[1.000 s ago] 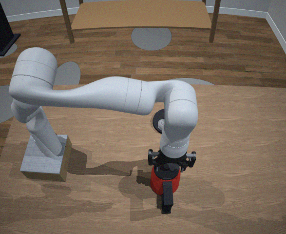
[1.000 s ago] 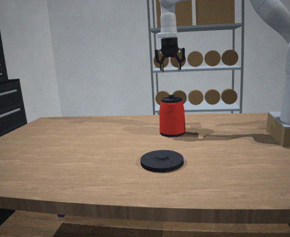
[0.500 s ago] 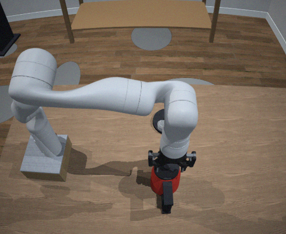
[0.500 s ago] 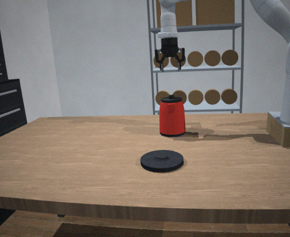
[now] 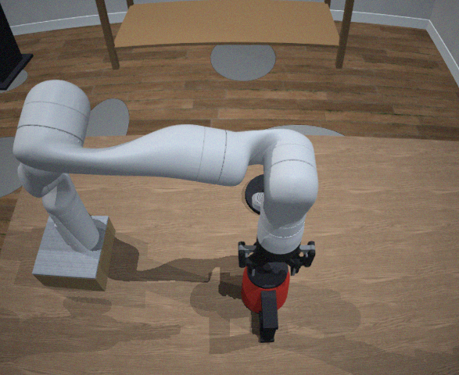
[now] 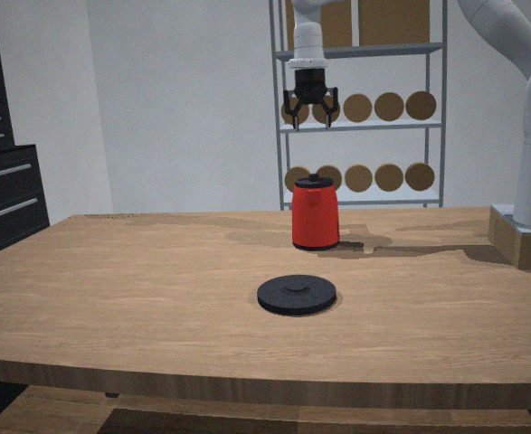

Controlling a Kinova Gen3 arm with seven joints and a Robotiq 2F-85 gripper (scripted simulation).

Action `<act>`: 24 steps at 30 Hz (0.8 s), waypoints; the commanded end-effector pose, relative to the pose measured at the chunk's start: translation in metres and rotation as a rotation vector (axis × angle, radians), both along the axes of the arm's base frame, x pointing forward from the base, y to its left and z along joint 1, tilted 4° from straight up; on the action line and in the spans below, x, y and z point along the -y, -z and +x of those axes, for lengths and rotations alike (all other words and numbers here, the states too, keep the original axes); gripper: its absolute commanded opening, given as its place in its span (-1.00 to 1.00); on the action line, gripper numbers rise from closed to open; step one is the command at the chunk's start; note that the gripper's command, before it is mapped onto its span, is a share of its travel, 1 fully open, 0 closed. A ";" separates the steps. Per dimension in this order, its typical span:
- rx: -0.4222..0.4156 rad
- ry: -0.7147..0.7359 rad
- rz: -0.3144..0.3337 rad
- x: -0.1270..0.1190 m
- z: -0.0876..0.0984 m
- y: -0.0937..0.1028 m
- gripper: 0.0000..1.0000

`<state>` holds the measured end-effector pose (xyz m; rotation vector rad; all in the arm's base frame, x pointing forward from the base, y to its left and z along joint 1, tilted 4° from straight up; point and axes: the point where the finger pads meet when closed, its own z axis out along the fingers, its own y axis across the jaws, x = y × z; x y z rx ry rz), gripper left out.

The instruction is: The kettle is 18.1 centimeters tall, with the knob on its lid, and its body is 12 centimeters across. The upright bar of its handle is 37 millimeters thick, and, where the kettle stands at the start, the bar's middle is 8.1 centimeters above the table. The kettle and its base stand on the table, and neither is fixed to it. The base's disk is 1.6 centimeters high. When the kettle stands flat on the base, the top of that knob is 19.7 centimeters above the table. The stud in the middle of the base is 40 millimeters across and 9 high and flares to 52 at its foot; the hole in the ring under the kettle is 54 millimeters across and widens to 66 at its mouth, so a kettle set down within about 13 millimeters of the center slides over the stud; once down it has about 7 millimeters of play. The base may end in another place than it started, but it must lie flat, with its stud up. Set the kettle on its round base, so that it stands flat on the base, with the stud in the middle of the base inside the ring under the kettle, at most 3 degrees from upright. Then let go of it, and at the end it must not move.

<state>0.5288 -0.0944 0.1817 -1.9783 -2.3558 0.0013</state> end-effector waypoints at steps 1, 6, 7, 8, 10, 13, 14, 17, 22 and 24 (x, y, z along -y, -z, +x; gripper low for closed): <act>0.001 0.000 0.002 0.002 0.000 0.000 0.59; 0.002 -0.008 0.003 0.002 0.000 0.000 0.59; 0.002 -0.010 0.003 0.002 0.000 0.000 0.59; 0.002 -0.011 0.003 0.002 0.000 0.000 0.59; 0.002 -0.011 0.003 0.002 0.000 0.000 0.59; 0.003 -0.015 0.003 0.002 0.000 0.000 0.59; 0.003 -0.016 0.003 0.002 0.000 0.000 0.59; 0.003 -0.020 0.004 0.002 0.001 -0.001 0.59; 0.004 -0.025 0.004 0.003 0.001 -0.001 0.59; 0.004 -0.027 0.004 0.003 0.001 -0.001 0.59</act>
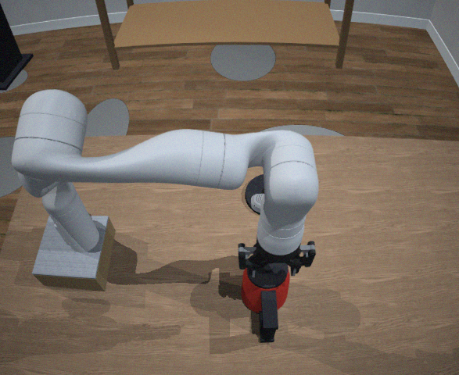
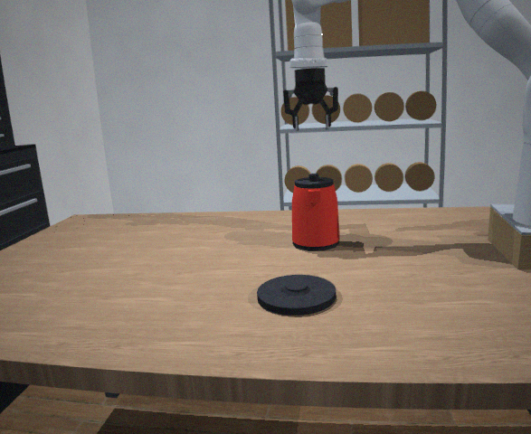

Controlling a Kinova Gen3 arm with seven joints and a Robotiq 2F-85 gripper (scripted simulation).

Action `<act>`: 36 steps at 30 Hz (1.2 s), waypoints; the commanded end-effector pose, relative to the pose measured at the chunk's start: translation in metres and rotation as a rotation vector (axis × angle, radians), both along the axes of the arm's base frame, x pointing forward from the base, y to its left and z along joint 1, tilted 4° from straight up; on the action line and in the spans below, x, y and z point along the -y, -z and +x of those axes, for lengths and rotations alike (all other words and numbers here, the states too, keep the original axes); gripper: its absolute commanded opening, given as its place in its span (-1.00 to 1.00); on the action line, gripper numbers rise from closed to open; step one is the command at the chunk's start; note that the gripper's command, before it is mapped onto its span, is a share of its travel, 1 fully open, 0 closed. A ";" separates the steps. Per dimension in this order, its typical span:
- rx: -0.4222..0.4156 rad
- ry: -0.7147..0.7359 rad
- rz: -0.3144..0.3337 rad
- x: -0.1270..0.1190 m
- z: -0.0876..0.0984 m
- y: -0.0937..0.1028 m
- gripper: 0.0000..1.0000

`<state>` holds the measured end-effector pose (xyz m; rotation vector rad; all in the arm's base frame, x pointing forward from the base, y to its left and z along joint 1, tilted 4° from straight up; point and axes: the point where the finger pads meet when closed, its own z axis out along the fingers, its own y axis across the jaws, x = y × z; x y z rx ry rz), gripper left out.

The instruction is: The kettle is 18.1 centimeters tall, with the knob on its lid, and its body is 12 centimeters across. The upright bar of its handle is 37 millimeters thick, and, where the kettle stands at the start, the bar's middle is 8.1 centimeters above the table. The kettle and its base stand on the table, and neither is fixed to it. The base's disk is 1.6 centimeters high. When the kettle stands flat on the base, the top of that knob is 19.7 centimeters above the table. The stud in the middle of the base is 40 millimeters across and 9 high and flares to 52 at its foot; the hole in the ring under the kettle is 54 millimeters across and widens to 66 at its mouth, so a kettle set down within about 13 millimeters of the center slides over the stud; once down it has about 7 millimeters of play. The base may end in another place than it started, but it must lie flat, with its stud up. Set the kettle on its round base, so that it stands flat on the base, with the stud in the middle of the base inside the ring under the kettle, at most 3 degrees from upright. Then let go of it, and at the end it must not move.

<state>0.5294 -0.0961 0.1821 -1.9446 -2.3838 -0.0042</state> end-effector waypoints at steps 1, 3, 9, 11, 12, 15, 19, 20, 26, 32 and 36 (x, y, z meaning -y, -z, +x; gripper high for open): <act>0.001 0.000 0.001 0.001 0.000 0.000 0.59; 0.001 0.000 0.001 0.001 0.000 0.000 0.59; 0.002 -0.004 0.002 0.001 0.000 0.000 0.59; 0.002 -0.006 0.002 0.001 0.000 0.000 0.59; 0.002 -0.006 0.002 0.001 0.000 0.000 0.59; 0.002 -0.008 0.002 0.002 0.000 0.000 0.59; 0.002 -0.010 0.002 0.002 0.000 -0.001 0.59; 0.002 -0.010 0.002 0.002 0.000 -0.001 0.59; 0.003 -0.012 0.002 0.002 0.000 -0.001 0.59; 0.003 -0.014 0.003 0.002 0.000 -0.001 0.59; 0.003 -0.014 0.003 0.002 0.000 -0.001 0.59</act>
